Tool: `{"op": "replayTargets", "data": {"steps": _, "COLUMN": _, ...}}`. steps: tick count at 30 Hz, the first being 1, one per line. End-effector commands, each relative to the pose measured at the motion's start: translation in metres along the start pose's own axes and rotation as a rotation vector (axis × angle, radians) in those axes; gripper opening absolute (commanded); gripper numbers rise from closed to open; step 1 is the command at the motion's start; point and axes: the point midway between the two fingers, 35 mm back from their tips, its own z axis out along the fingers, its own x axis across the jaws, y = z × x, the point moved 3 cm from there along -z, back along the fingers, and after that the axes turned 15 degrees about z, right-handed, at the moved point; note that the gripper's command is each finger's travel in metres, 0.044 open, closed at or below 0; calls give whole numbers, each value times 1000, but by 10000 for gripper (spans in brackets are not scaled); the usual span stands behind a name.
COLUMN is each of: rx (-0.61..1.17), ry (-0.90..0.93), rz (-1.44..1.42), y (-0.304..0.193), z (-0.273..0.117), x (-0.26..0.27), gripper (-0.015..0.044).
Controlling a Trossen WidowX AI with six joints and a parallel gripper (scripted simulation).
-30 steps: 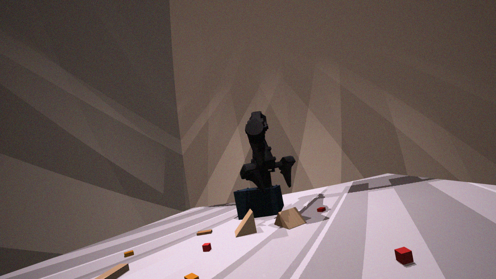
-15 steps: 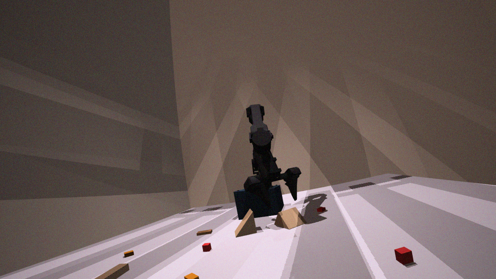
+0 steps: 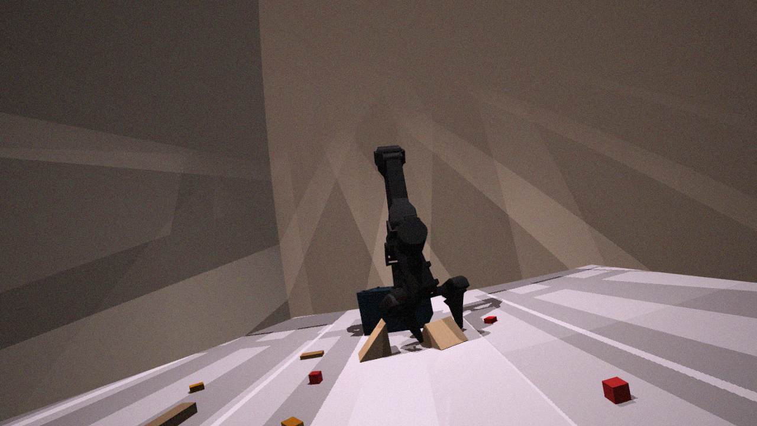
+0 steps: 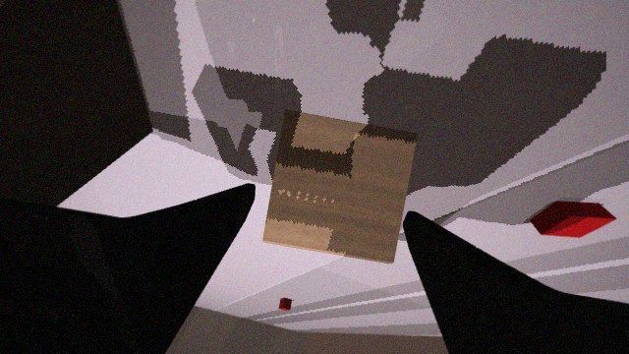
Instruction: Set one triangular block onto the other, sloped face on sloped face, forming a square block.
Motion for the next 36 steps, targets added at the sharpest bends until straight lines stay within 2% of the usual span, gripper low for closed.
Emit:
{"op": "replayTargets", "data": {"steps": 1, "rx": -1, "ry": 5, "rz": 8, "y": 2, "z": 4, "x": 0, "gripper": 440}}
{"op": "replayTargets", "data": {"steps": 9, "rx": -1, "ry": 5, "rz": 8, "y": 4, "z": 3, "x": 1, "gripper": 440}}
{"op": "replayTargets", "data": {"steps": 14, "rx": 0, "ry": 0, "rz": 1, "y": 3, "z": 3, "x": 0, "gripper": 309}}
{"op": "replayTargets", "data": {"steps": 23, "rx": 0, "ry": 0, "rz": 1, "y": 3, "z": 3, "x": 0, "gripper": 249}}
{"op": "replayTargets", "data": {"steps": 32, "rx": 1, "ry": 0, "rz": 1, "y": -8, "z": -9, "x": -1, "gripper": 12}}
{"op": "replayTargets", "data": {"steps": 36, "rx": 1, "ry": 1, "rz": 1, "y": -17, "z": -23, "x": -2, "gripper": 0}}
